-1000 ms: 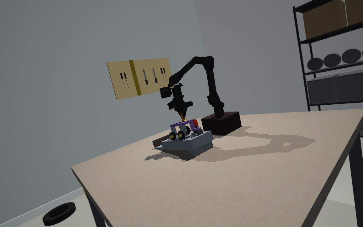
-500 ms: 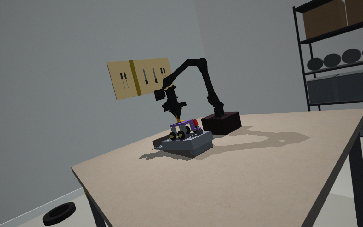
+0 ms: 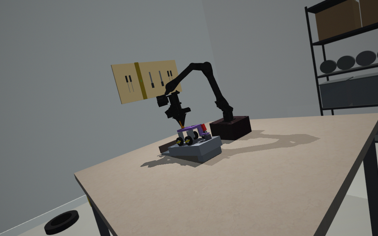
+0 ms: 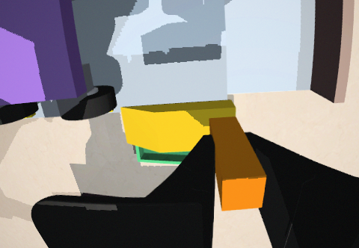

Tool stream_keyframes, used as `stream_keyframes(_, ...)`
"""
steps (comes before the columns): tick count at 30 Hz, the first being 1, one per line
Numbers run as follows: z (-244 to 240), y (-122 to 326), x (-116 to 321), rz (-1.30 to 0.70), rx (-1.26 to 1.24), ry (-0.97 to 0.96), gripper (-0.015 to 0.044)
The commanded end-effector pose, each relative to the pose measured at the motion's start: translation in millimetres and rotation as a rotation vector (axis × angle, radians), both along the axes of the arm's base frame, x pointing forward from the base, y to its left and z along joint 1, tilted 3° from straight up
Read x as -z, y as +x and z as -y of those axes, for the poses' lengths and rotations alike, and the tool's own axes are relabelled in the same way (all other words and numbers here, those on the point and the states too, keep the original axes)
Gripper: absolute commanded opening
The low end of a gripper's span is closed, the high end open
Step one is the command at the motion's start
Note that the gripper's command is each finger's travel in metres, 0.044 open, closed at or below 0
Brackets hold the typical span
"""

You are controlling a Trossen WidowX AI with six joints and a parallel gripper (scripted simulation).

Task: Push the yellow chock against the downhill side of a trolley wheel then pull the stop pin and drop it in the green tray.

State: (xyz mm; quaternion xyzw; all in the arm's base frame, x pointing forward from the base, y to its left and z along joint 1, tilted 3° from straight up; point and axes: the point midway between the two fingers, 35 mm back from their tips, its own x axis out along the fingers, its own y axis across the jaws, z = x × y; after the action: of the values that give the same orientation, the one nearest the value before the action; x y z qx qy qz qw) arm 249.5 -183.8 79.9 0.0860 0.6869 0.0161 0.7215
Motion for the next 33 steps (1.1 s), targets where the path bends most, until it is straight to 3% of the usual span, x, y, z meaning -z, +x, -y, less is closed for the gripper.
stream_keyframes(1,2,5,-1,0.01,0.005,-0.003,0.0)
stream_keyframes(23,-7,9,61,0.01,0.005,-0.002,0.0)
stream_keyframes(33,-13,9,60,0.01,0.005,-0.002,0.0)
